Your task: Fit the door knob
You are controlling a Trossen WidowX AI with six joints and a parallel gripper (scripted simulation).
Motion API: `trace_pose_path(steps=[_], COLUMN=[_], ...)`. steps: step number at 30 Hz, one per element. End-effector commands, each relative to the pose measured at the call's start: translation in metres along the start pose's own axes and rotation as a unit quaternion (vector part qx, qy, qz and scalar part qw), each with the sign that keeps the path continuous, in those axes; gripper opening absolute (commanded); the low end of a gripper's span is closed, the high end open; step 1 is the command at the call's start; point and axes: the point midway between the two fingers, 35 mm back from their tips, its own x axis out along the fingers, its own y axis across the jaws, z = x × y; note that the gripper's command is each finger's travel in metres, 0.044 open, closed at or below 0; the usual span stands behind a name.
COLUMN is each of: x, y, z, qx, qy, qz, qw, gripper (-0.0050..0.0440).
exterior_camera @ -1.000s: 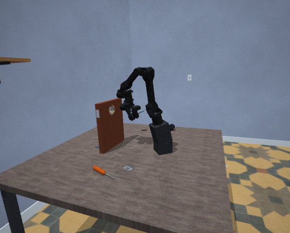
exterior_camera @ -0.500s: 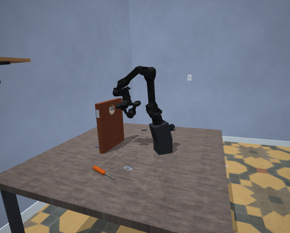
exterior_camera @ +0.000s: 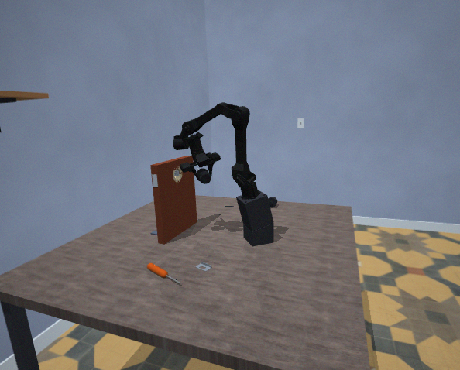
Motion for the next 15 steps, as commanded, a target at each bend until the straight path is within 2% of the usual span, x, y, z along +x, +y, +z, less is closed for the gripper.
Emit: trace_pose_path(steps=[1,9,11,15], x=[-0.017,-0.036,-0.036,-0.045], y=[-0.004,-0.007,-0.007,-0.007], z=[0.003,0.015,0.015,0.022], qx=[-0.096,-0.274,-0.274,-0.36], qy=[0.017,0.029,0.029,0.034], qz=[0.0,0.015,0.015,0.024], qw=[0.995,0.961,0.961,0.932], gripper=[0.0,0.0,0.0,0.0])
